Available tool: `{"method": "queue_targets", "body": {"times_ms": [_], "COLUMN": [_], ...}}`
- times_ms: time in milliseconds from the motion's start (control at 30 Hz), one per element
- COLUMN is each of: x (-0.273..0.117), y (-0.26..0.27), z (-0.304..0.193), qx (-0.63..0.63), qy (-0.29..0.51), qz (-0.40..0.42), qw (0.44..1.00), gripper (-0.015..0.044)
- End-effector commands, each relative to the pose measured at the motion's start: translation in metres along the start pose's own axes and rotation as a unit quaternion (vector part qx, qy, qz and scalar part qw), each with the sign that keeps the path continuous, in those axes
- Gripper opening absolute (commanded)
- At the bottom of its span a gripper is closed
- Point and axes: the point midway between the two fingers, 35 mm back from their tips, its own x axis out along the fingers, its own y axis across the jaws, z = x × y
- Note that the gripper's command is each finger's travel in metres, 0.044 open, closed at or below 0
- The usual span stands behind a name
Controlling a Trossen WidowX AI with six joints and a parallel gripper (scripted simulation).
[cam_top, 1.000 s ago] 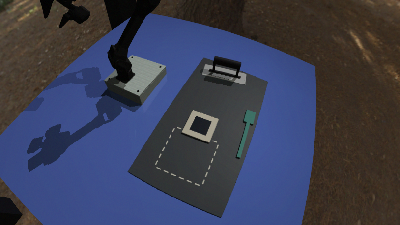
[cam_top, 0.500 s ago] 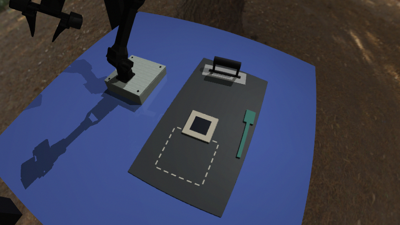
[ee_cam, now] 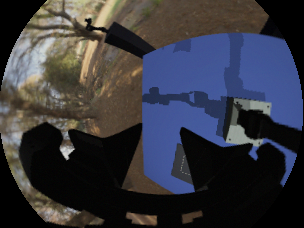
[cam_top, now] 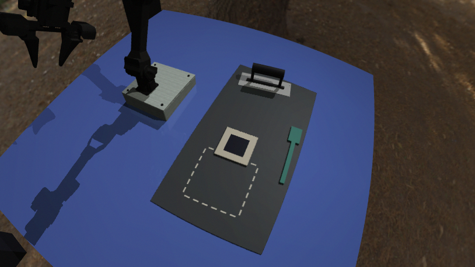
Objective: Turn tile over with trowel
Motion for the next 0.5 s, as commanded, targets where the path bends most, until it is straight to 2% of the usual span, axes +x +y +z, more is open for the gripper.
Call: {"method": "queue_targets", "body": {"times_ms": [0,467], "x": [0.002,0.002], "y": [0.004,-0.008], "z": [-0.021,-0.093], "qx": [-0.049,-0.222], "qy": [0.024,0.104], "qz": [-0.001,-0.010], "qw": [0.998,0.969], "gripper": [0.0270,0.0270]}}
